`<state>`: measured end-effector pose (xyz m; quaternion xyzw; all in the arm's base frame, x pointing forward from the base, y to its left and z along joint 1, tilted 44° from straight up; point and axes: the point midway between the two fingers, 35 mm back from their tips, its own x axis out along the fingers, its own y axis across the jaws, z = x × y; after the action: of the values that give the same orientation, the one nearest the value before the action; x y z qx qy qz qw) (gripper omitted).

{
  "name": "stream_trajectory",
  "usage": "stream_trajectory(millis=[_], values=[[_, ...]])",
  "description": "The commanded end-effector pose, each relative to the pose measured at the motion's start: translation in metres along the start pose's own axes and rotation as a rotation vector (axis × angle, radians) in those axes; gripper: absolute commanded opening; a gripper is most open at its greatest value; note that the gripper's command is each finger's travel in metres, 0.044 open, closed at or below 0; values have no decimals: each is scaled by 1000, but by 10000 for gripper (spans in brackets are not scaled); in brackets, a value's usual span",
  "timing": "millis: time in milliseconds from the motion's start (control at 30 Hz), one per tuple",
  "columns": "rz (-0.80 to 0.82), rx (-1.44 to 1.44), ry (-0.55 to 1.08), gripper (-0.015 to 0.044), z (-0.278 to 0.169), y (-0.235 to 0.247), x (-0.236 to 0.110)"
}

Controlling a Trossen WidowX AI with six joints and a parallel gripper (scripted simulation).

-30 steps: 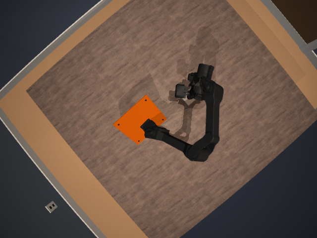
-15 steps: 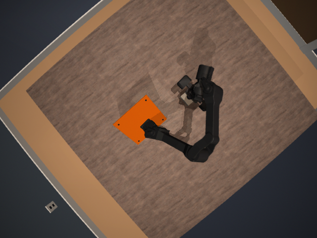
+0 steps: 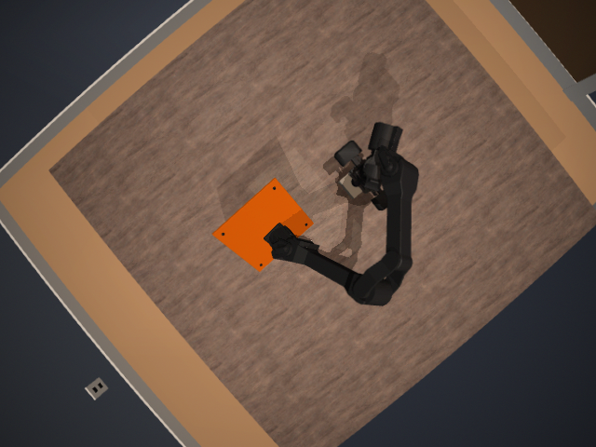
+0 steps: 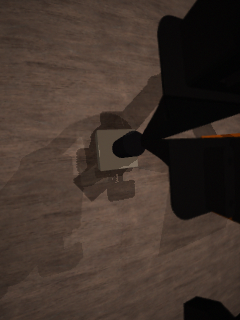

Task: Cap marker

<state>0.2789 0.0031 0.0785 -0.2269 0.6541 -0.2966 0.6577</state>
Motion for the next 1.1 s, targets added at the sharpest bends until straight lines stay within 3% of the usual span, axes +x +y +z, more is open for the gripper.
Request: stream_trajectory(millis=[0, 700, 1067], values=[[-5, -1, 4, 0, -2, -1, 7], [-7, -1, 4, 0, -1, -1, 38], [3, 5, -7, 0, 3, 1, 24]])
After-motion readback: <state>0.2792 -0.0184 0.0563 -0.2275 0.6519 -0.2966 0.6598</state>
